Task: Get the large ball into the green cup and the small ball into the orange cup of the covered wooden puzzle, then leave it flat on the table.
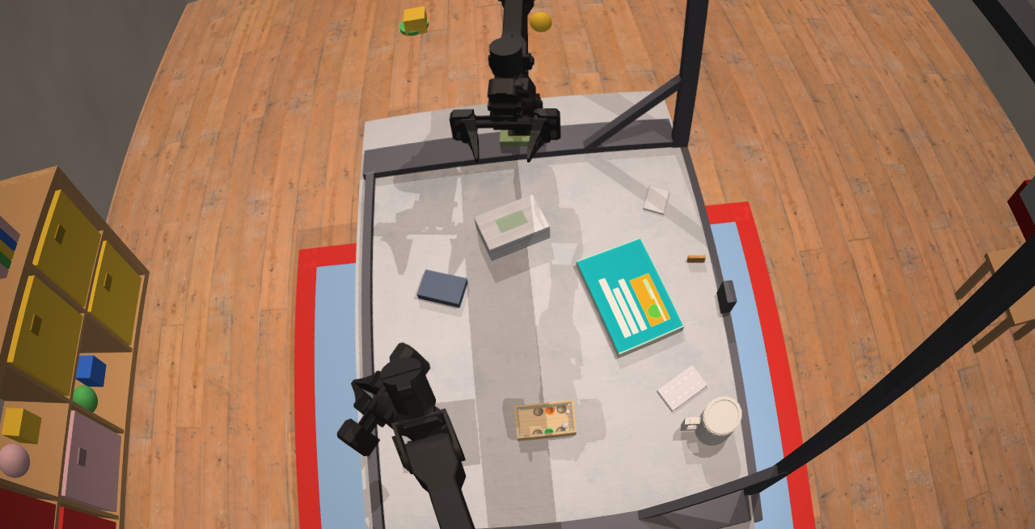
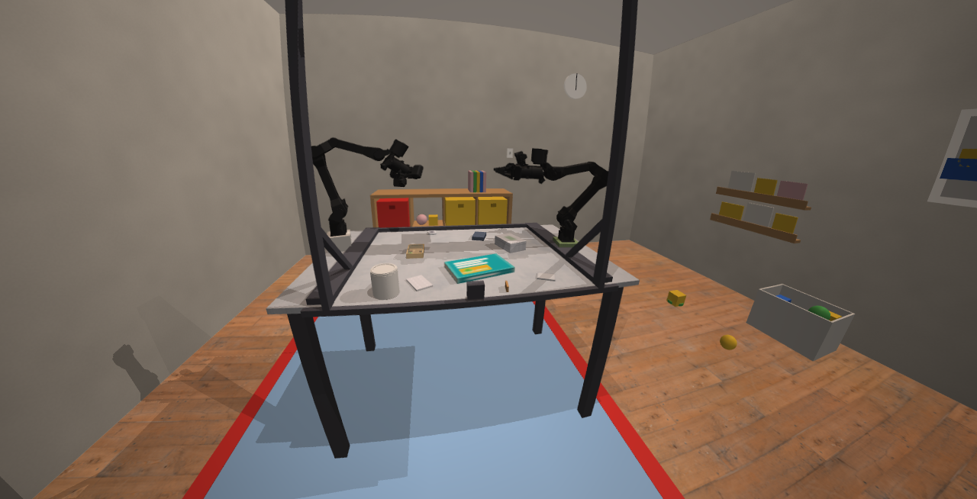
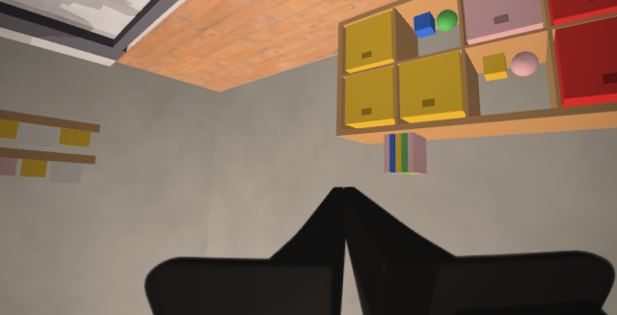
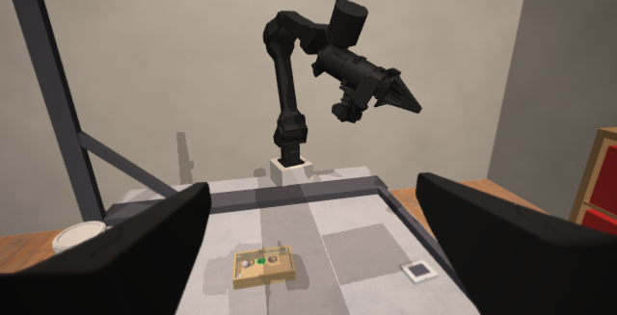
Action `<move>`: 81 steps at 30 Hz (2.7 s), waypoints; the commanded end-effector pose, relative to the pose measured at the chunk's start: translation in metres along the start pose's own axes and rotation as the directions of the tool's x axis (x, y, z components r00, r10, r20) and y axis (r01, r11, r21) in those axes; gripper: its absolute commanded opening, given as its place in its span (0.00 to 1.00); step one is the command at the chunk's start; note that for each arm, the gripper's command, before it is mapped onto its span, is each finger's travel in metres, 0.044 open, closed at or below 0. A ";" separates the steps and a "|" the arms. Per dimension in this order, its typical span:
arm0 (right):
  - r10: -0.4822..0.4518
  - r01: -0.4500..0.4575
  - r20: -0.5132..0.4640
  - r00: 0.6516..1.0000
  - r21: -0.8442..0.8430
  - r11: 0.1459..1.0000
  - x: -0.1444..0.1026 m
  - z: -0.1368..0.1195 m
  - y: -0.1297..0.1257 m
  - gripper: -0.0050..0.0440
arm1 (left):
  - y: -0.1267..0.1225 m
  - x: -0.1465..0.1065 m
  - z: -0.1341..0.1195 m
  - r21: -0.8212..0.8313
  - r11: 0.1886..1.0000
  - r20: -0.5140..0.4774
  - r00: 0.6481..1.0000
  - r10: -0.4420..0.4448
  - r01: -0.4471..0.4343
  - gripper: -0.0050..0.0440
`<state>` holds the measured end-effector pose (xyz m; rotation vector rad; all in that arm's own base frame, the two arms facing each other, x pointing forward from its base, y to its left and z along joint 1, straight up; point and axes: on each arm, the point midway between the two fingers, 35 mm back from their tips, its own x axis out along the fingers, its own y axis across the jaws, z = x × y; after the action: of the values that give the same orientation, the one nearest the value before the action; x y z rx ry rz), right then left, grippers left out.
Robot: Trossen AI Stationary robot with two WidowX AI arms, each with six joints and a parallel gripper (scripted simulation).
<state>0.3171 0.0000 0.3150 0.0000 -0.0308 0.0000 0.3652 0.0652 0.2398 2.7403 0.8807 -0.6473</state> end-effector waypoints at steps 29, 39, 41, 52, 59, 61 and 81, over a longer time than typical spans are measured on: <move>0.000 0.000 0.019 1.000 0.000 1.000 -0.001 0.008 0.000 0.92 | 0.000 -0.004 -0.007 -0.011 1.000 -0.016 1.000 0.006 -0.006 0.92; 0.000 0.000 0.019 1.000 0.000 1.000 -0.001 0.008 0.000 0.92 | 0.000 -0.004 -0.007 -0.011 1.000 -0.016 1.000 0.006 -0.006 0.92; 0.000 0.000 0.019 1.000 0.000 1.000 -0.001 0.008 0.000 0.92 | 0.017 0.001 0.003 -0.035 0.999 0.031 0.999 0.041 -0.040 0.92; 0.000 0.000 0.019 1.000 0.000 1.000 -0.001 0.008 0.000 0.92 | 0.086 0.005 0.073 -0.236 0.968 0.312 0.936 0.163 -0.090 0.92; 0.000 0.000 0.019 1.000 0.000 1.000 -0.001 0.008 0.000 0.92 | 0.129 -0.006 0.136 -0.344 0.939 0.525 0.831 0.183 0.011 0.92; 0.000 0.000 0.019 1.000 0.000 1.000 -0.001 0.008 0.000 0.92 | 0.139 -0.011 0.154 -0.363 0.930 0.582 0.794 0.178 0.058 0.92; 0.000 0.000 0.019 1.000 0.000 1.000 -0.001 0.008 0.000 0.92 | 0.177 -0.076 0.291 -0.259 0.790 0.889 0.456 -0.029 0.555 0.92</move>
<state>0.3171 0.0000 0.3150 0.0000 -0.0308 0.0000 0.3182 -0.1888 0.0272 1.4914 0.9933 -1.4067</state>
